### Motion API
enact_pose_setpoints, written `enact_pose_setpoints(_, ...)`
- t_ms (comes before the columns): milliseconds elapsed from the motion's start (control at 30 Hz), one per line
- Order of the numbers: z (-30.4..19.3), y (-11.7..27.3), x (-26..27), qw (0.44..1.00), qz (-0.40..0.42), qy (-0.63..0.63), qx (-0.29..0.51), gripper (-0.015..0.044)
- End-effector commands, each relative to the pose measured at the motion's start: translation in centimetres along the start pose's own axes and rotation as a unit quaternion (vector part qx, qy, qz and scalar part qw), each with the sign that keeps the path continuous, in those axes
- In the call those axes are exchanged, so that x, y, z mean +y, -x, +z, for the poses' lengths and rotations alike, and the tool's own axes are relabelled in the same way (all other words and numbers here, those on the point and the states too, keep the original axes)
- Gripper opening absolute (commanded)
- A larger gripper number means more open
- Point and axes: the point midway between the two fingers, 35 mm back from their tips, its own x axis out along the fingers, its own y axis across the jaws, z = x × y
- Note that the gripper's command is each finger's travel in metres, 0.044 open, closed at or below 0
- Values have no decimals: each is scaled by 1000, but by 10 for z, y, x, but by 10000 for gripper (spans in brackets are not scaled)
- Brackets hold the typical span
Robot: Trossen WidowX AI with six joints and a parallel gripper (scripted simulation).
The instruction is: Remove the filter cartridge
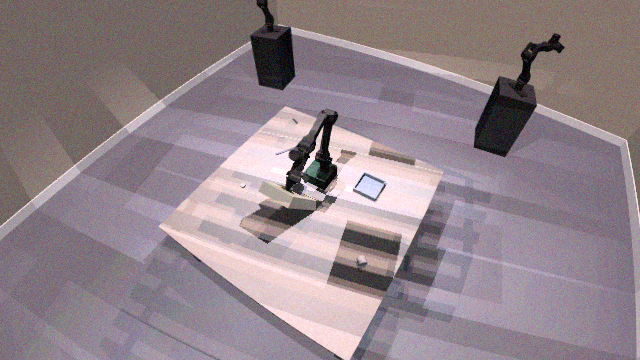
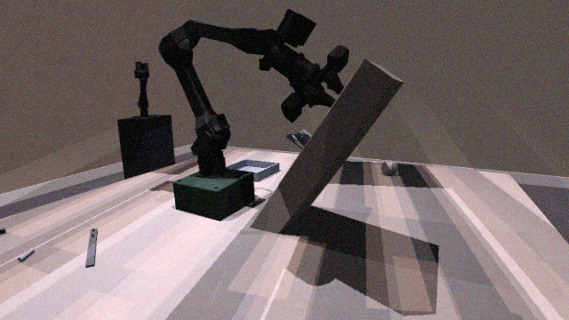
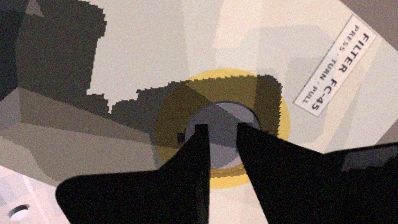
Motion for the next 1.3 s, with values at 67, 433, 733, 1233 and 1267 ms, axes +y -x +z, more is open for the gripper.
enact_pose_setpoints(67, 0, 30, -2, 1000, 0, -5, -2, 0)
enact_pose_setpoints(433, 1, 68, 1, 1000, 1, -24, -3, 0)
enact_pose_setpoints(733, 1, 68, 1, 1000, 1, -24, -3, 0)
enact_pose_setpoints(1233, 1, 68, 1, 1000, 1, -24, -3, 0)
enact_pose_setpoints(1267, 1, 68, 1, 1000, 1, -24, -3, 0)
